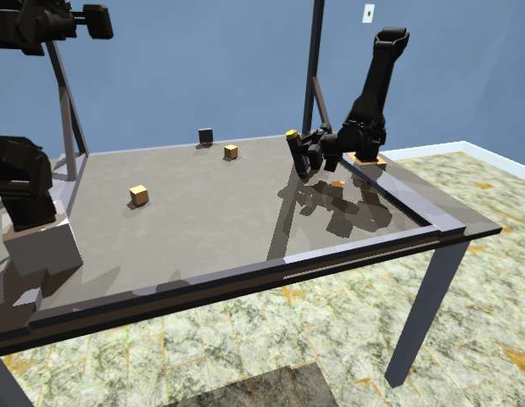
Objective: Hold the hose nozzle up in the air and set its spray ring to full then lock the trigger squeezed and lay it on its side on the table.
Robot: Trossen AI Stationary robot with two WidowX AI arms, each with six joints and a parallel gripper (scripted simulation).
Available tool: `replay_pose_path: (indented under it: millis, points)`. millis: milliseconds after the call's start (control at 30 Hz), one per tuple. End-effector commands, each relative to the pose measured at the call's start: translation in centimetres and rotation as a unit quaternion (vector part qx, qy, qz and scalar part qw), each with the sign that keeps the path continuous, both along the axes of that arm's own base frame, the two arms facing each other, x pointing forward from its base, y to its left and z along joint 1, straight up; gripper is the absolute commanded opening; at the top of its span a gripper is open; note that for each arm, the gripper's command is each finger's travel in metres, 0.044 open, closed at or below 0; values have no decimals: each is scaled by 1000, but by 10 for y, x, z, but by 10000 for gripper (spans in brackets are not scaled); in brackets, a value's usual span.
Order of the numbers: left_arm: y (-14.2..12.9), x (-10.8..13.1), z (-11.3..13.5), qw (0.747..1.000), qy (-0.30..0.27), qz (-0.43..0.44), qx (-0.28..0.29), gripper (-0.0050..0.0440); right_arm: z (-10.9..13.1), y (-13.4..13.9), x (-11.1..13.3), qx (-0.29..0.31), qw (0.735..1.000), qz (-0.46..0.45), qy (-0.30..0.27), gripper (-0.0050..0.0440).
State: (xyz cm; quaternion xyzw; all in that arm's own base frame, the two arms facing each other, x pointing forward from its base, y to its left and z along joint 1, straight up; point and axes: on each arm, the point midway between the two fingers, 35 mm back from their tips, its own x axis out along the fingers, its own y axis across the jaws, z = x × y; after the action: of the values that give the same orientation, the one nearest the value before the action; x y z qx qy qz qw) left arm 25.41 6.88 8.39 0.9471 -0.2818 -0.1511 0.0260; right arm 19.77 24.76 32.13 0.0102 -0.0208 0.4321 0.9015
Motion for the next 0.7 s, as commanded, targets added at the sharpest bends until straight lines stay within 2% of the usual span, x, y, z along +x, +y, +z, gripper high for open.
replay_pose_path:
  millis: [0, 367, 667]
  points:
    - [2, 2, 4, 1000, -8, -1, 7, 167, 6, -1, 0, 7, 1000, -1, -4, 410]
    - [2, 2, 4, 1000, -8, -1, 7, 167, 6, -1, 0, 7, 1000, -1, -4, 410]
    - [2, 3, 25, 1000, -16, -3, 7, 167, 6, -1, 0, 7, 1000, -1, -4, 410]
